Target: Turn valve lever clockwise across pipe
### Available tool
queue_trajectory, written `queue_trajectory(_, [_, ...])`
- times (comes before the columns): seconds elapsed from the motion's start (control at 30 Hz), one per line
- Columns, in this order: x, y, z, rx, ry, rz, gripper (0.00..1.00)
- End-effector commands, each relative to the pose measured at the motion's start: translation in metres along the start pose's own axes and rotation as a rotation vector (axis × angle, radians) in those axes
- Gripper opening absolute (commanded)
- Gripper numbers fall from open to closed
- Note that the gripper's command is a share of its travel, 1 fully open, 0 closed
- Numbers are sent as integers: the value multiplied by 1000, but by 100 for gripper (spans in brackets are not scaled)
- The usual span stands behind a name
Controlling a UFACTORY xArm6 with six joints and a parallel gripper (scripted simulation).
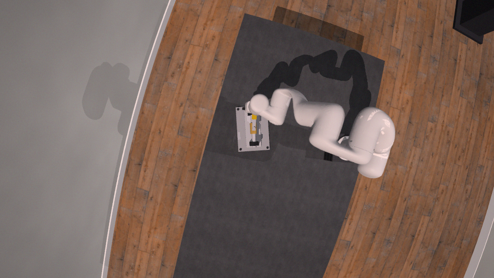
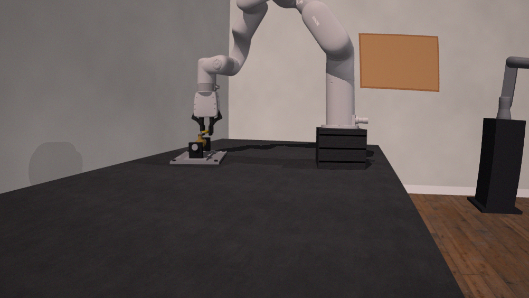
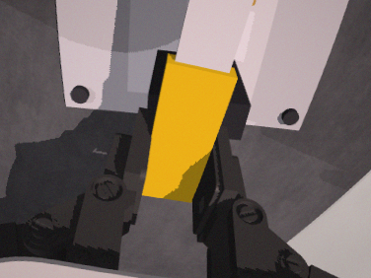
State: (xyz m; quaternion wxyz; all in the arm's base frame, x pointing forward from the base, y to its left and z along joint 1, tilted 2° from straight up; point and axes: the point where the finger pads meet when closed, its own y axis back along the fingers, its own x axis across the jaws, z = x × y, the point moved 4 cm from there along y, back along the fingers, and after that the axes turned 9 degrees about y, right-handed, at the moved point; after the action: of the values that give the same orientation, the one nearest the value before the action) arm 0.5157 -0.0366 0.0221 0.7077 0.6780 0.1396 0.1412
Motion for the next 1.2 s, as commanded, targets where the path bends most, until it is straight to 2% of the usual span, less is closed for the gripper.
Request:
queue_trajectory(0.0, [-3, 1, 0, 1, -27, -1, 0])
queue_trajectory(1.17, [-20, 2, -5, 1, -229, -1, 0])
